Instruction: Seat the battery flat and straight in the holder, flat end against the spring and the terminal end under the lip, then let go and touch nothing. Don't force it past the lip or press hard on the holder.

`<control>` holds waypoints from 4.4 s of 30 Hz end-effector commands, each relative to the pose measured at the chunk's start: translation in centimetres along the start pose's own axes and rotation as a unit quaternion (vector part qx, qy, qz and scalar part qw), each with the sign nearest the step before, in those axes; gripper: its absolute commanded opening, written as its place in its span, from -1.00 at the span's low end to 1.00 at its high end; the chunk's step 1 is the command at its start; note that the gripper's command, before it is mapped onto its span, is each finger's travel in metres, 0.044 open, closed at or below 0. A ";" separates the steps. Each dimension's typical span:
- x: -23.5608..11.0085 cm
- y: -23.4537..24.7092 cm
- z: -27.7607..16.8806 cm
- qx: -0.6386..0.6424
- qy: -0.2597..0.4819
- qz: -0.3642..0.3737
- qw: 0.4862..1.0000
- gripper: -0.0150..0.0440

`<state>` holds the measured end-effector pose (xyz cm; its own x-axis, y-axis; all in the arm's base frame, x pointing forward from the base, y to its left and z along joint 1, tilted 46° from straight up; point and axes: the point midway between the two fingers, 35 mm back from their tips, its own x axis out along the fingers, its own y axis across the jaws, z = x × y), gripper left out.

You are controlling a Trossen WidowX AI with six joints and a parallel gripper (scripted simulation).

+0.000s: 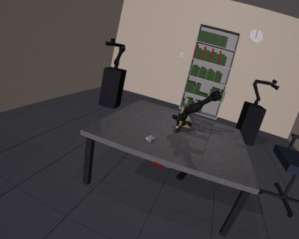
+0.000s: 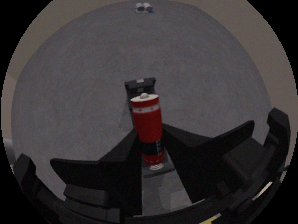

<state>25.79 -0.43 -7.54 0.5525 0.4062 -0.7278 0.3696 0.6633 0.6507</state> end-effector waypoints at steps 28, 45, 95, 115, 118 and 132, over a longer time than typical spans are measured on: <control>0.1 -0.2 -0.4 0.000 0.017 -0.003 1.000 -0.25; 0.8 -0.6 0.2 -0.006 0.053 -0.013 0.999 -0.25; 1.7 -0.8 1.1 -0.033 0.169 -0.039 0.984 -0.25; 1.9 -0.3 0.9 -0.030 0.228 -0.043 0.972 -0.25; 1.9 -0.3 0.9 -0.030 0.236 -0.044 0.970 -0.25; 1.9 0.0 0.9 -0.028 0.275 -0.048 0.960 -0.25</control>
<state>27.99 -0.71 -8.47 0.0727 0.5869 -0.8064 0.3454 0.7437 0.5724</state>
